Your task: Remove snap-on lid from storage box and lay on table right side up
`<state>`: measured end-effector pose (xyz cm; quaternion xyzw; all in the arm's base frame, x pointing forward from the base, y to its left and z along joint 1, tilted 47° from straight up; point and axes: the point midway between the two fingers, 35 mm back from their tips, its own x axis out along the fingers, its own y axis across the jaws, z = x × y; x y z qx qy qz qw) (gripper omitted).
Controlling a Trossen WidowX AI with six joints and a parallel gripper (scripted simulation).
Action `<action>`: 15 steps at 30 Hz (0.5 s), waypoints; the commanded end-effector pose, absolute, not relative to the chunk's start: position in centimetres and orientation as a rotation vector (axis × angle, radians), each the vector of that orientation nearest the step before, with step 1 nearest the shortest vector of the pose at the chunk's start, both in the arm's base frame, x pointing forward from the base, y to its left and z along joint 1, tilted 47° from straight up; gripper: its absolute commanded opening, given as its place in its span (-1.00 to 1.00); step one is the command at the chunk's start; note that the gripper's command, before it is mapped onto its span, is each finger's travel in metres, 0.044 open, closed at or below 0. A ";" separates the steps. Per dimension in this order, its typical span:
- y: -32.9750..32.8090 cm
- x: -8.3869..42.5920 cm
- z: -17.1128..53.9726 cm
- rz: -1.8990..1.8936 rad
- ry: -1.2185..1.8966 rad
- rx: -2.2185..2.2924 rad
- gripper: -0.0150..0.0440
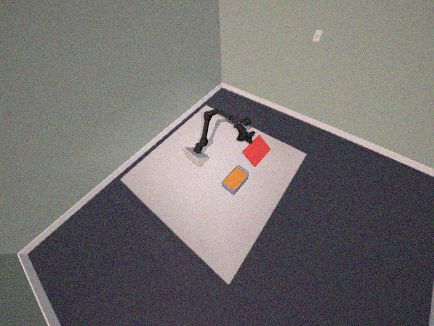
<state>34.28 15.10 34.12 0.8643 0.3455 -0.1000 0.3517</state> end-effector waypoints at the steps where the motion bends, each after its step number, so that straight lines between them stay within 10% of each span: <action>1: 15.1 34.4 33.8 -0.264 0.881 2.242 -0.49; 15: 15.9 34.3 33.1 -0.264 0.881 2.242 -0.49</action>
